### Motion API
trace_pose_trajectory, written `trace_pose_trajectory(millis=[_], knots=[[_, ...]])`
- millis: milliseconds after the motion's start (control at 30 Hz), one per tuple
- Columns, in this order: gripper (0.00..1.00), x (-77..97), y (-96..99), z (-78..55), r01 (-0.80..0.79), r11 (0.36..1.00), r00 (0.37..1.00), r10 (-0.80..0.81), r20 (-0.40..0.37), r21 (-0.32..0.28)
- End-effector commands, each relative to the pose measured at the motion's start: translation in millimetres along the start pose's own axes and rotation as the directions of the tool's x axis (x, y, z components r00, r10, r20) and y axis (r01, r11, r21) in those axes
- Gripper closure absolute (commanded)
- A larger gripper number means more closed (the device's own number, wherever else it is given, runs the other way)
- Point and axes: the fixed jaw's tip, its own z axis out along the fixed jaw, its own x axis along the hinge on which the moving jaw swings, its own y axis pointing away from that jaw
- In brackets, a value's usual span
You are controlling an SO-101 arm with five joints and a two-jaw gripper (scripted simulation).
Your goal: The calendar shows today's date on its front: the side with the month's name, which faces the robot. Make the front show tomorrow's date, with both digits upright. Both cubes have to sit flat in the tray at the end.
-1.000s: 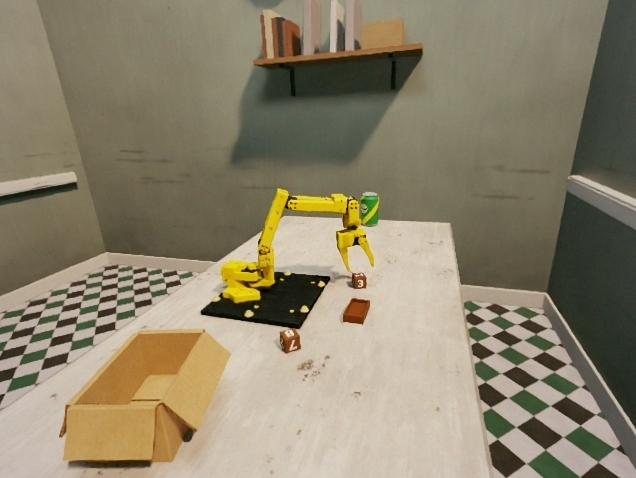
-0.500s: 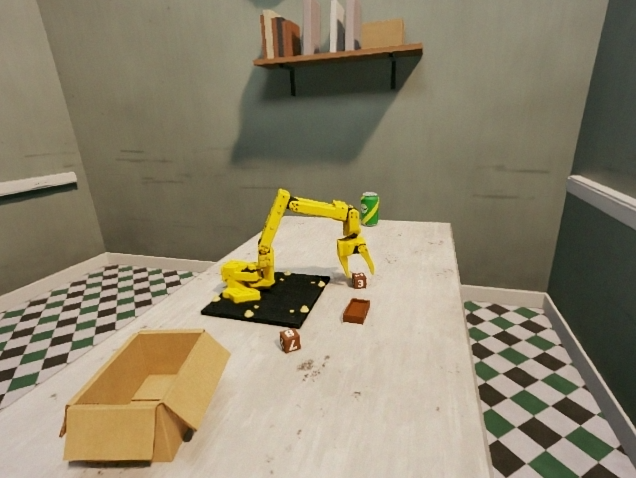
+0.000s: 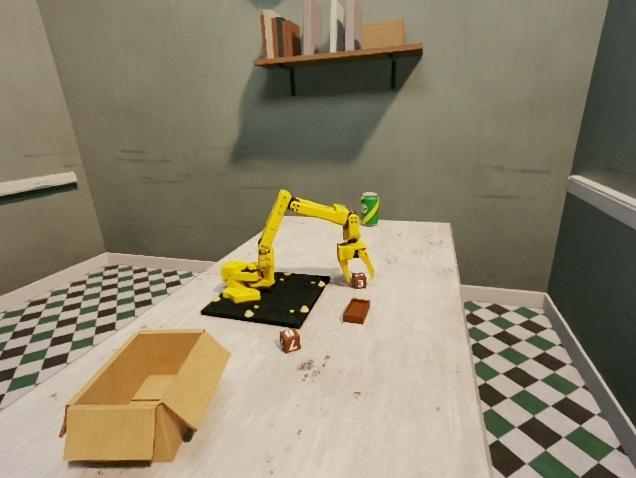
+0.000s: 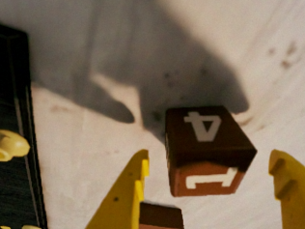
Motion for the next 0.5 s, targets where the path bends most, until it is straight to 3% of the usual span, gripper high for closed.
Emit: trace_pose_trajectory(millis=[0, 467], knots=[[0.65, 1.2, 4.0, 5.7, -0.002, 1.000, 1.000, 0.002, 0.001, -0.024], [0.66, 1.2, 2.9, 5.7, -0.002, 1.000, 1.000, 0.002, 0.001, -0.024]])
